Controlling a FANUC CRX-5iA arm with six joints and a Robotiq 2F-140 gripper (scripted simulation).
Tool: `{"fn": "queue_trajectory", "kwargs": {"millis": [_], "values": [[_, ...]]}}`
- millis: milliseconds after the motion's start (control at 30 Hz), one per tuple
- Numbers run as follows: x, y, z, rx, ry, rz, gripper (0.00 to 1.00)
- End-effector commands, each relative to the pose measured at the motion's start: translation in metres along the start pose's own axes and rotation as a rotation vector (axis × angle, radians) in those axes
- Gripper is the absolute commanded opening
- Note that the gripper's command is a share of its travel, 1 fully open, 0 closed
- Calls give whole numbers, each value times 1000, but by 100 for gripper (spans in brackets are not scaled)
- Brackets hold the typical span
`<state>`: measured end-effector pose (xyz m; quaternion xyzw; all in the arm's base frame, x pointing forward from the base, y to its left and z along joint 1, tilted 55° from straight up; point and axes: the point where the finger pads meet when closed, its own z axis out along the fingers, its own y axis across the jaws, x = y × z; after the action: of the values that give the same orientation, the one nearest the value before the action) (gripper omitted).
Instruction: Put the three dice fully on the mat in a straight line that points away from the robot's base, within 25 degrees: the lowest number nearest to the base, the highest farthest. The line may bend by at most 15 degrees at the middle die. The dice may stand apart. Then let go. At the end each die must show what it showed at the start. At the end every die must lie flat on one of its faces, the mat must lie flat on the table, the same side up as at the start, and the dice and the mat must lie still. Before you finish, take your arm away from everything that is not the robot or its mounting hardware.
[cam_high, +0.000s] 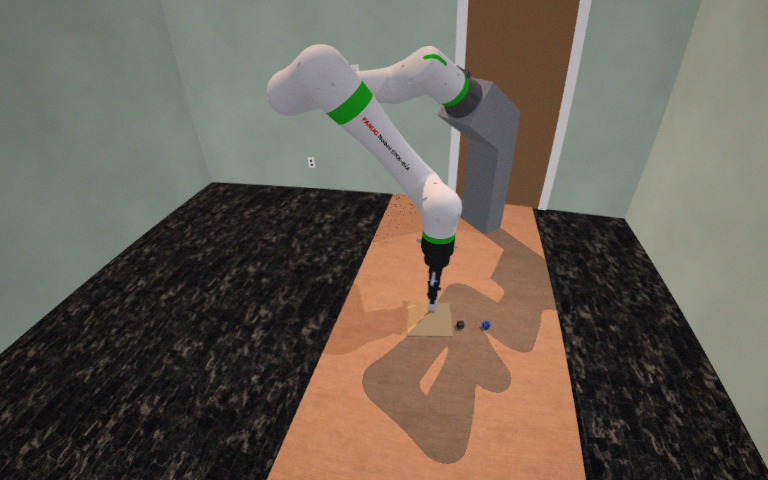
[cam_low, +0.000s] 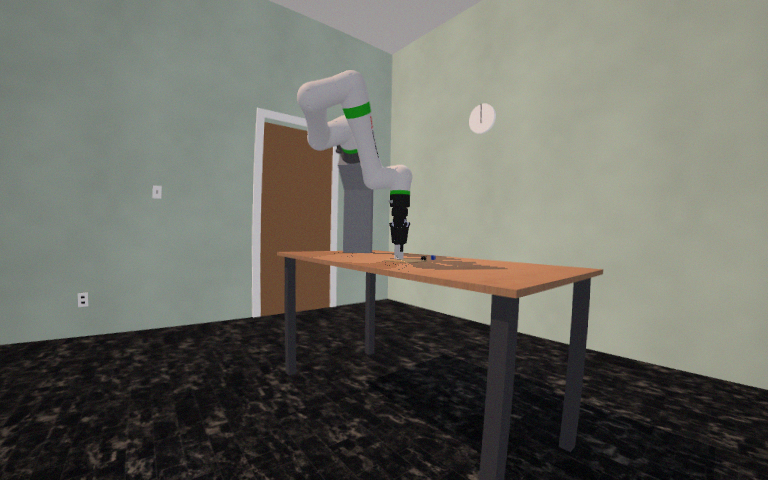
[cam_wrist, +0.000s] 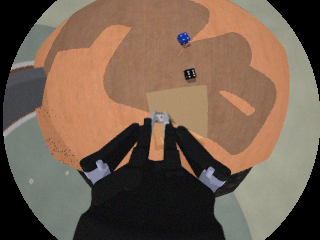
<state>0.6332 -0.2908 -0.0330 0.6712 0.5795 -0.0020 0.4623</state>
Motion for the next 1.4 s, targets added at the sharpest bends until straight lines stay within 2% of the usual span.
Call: {"fn": "queue_trajectory", "kwargs": {"millis": [0, 833, 1367], "values": [[0, 0, 0, 0, 0, 0, 9], [0, 0, 0, 0, 0, 0, 9], [0, 0, 0, 0, 0, 0, 21]]}}
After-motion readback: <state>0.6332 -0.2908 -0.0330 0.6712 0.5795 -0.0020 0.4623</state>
